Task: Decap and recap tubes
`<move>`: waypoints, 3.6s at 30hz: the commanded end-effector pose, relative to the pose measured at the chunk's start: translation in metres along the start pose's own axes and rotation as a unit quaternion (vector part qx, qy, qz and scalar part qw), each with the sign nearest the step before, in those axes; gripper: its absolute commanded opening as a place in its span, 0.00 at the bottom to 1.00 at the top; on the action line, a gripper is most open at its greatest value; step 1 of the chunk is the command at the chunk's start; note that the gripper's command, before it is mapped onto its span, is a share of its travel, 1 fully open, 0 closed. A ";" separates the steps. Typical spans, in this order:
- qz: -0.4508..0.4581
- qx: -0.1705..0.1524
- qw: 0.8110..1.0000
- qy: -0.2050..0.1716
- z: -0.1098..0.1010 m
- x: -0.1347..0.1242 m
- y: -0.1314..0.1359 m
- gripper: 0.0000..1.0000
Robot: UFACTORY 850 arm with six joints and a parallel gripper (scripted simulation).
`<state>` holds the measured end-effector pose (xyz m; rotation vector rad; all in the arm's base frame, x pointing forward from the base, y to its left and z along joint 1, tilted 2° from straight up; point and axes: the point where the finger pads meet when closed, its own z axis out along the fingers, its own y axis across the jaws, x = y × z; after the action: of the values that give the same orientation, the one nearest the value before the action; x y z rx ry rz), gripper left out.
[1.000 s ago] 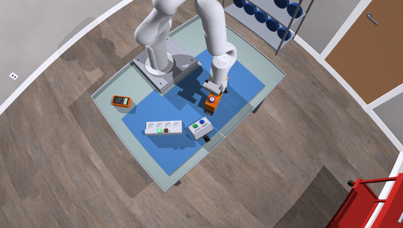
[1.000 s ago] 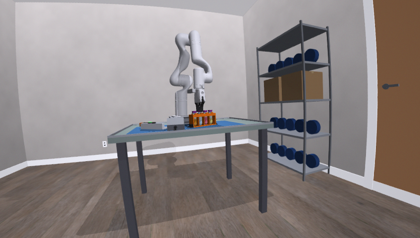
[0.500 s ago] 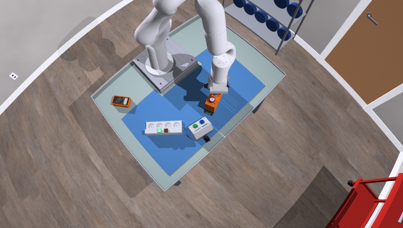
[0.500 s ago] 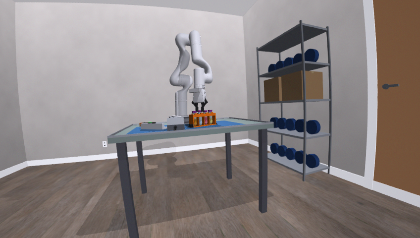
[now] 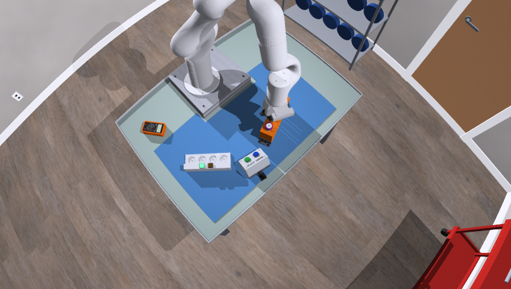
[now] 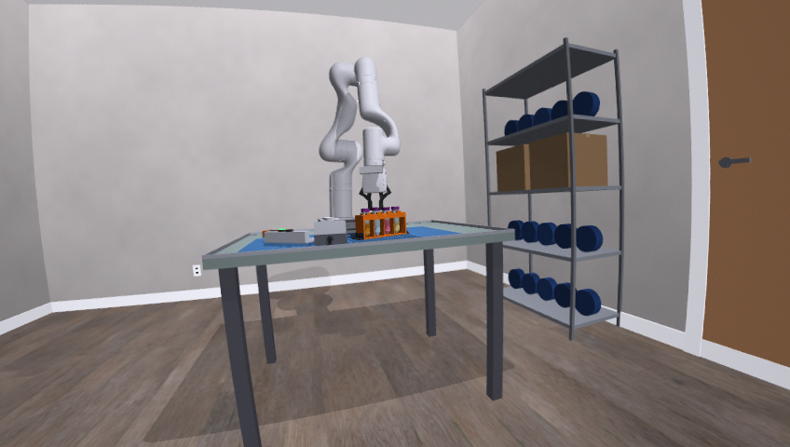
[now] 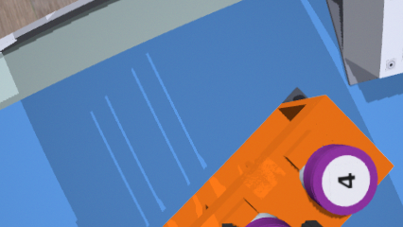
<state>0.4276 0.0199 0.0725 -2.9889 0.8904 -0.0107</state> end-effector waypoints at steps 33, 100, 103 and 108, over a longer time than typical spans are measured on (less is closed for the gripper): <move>0.455 0.004 0.890 -0.007 0.001 0.000 0.000 0.00; 0.162 0.006 0.987 -0.006 -0.001 0.000 0.000 0.46; 0.142 0.006 0.990 -0.006 -0.001 0.000 0.000 0.46; 0.043 0.007 0.999 -0.005 -0.001 0.000 0.000 0.46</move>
<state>0.4274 0.0199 0.0727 -2.8965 1.2075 -0.0269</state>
